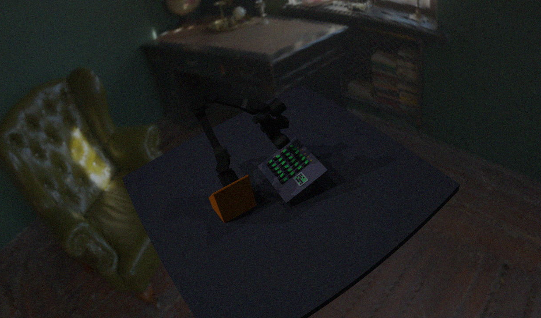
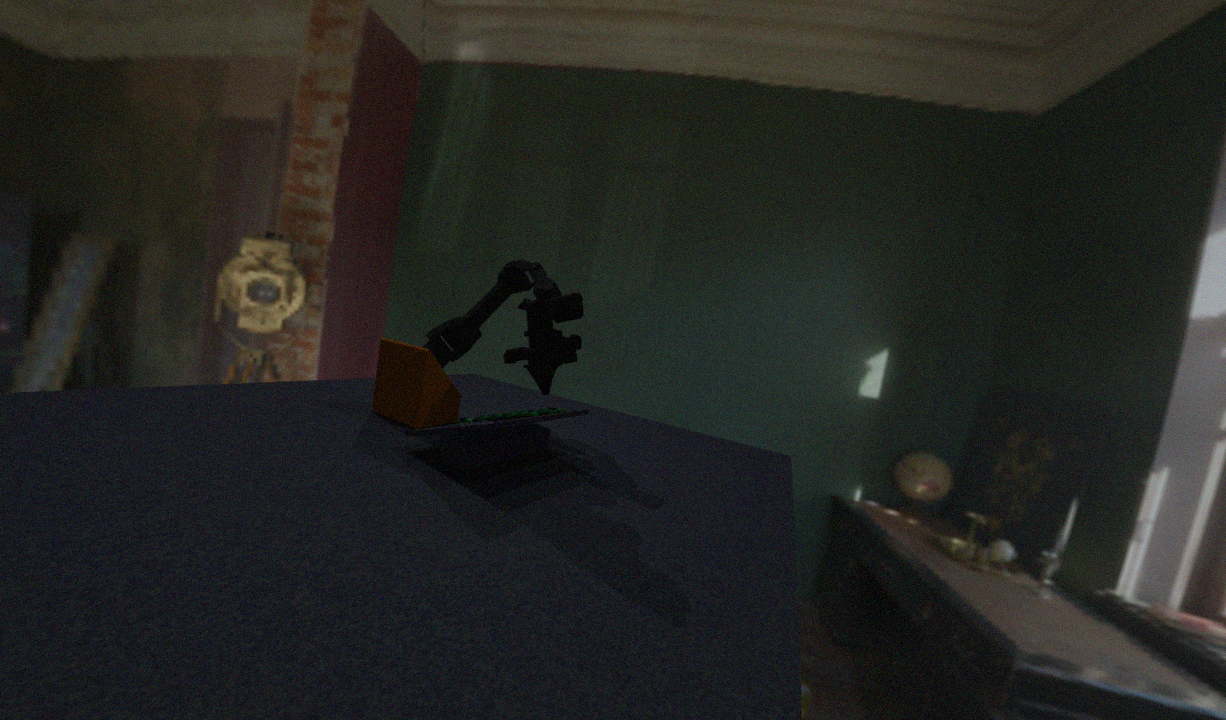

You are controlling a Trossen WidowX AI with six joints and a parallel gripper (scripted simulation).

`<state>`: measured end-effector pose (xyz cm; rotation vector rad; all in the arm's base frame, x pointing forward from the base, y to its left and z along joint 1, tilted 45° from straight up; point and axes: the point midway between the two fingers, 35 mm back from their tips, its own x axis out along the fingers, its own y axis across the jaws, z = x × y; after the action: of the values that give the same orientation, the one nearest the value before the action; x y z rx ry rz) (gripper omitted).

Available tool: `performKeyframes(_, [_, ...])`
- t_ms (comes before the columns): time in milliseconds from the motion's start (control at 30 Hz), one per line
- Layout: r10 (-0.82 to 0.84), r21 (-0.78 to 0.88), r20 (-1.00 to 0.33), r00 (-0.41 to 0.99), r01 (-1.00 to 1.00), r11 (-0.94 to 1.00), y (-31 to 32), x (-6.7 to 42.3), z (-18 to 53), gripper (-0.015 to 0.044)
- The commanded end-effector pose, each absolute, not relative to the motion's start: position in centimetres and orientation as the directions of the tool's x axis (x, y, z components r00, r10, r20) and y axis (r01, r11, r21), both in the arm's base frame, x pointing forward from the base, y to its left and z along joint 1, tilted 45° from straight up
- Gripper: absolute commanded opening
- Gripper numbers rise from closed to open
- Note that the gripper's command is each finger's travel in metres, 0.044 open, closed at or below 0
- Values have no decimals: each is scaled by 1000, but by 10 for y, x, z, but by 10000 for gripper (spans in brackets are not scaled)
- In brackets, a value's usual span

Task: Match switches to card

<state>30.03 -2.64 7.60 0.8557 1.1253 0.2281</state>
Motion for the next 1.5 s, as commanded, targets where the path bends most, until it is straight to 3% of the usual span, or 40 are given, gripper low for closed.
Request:
performKeyframes(0, [564,699,-699,440,253,669,-23,301,72,0])
performKeyframes(1467, [565,700,-698,440,252,669,-10,312,55,0])
